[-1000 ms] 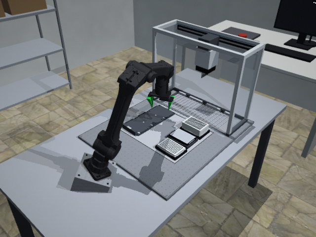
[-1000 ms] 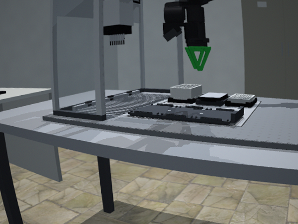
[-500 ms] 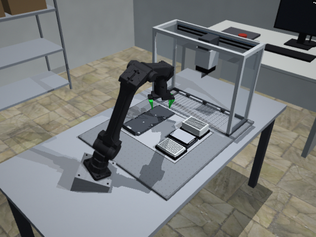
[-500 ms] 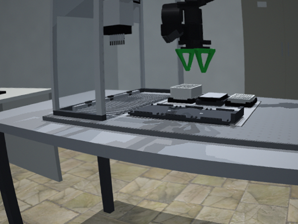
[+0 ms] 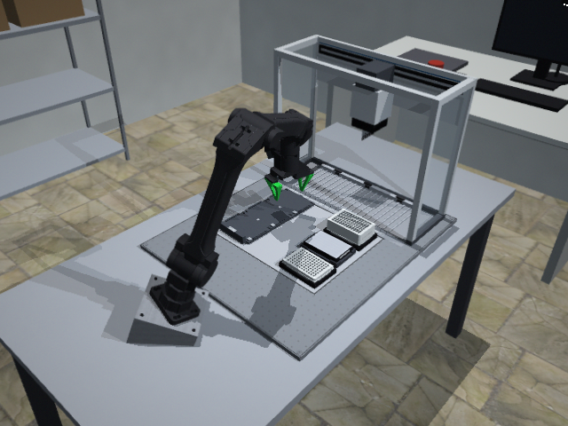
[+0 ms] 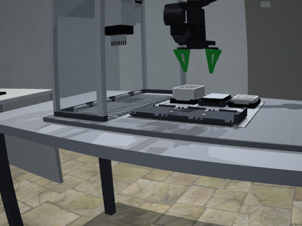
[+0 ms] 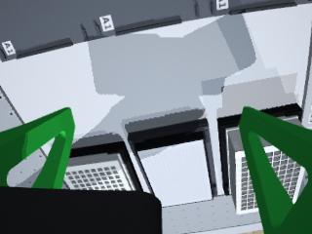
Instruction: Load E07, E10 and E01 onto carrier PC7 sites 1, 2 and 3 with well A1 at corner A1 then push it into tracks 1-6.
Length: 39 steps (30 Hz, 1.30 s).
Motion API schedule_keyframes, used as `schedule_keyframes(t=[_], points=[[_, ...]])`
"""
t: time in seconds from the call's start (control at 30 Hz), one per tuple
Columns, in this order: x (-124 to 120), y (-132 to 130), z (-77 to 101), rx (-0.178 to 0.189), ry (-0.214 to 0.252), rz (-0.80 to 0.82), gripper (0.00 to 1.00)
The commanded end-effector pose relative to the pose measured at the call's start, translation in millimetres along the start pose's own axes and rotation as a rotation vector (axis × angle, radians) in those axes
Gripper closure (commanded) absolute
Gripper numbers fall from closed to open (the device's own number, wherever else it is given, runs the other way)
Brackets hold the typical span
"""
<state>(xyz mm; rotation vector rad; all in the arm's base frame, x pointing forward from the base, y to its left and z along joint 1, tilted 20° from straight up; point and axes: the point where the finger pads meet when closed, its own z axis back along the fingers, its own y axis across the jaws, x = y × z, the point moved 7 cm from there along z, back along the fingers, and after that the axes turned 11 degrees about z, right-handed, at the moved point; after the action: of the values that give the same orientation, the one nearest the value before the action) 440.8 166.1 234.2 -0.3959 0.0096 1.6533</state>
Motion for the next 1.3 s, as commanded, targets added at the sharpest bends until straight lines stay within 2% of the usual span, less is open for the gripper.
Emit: schedule_keyframes(t=[0.0, 0.07, 0.27, 0.3, 0.33, 0.43, 0.93, 1.0, 1.03, 1.07, 1.1, 1.27], points=[[0.8, -10.9, 14.4, -0.035, -0.012, 0.154, 0.0], [0.9, -10.9, 14.3, -0.035, -0.01, 0.221, 0.0], [0.0, -10.3, 16.5, -0.042, -0.011, 0.212, 0.0], [-0.2, -4.0, -5.2, -0.007, -0.004, 0.225, 0.0], [-2.4, -4.5, -8.6, -0.005, -0.003, 0.221, 0.0], [-2.4, -4.5, -11.3, -0.005, -0.003, 0.221, 0.0], [-2.5, -4.0, -51.6, -0.005, -0.003, 0.221, 0.0], [-2.5, -4.0, -51.6, -0.005, -0.003, 0.221, 0.0], [3.9, -12.4, -44.2, -0.033, -0.01, 0.227, 0.0], [1.0, -4.4, -54.9, -0.01, -0.005, 0.227, 0.0], [-2.6, -3.9, -59.7, -0.005, -0.003, 0.221, 0.0], [-2.7, -3.7, -73.1, -0.004, -0.003, 0.221, 0.0]])
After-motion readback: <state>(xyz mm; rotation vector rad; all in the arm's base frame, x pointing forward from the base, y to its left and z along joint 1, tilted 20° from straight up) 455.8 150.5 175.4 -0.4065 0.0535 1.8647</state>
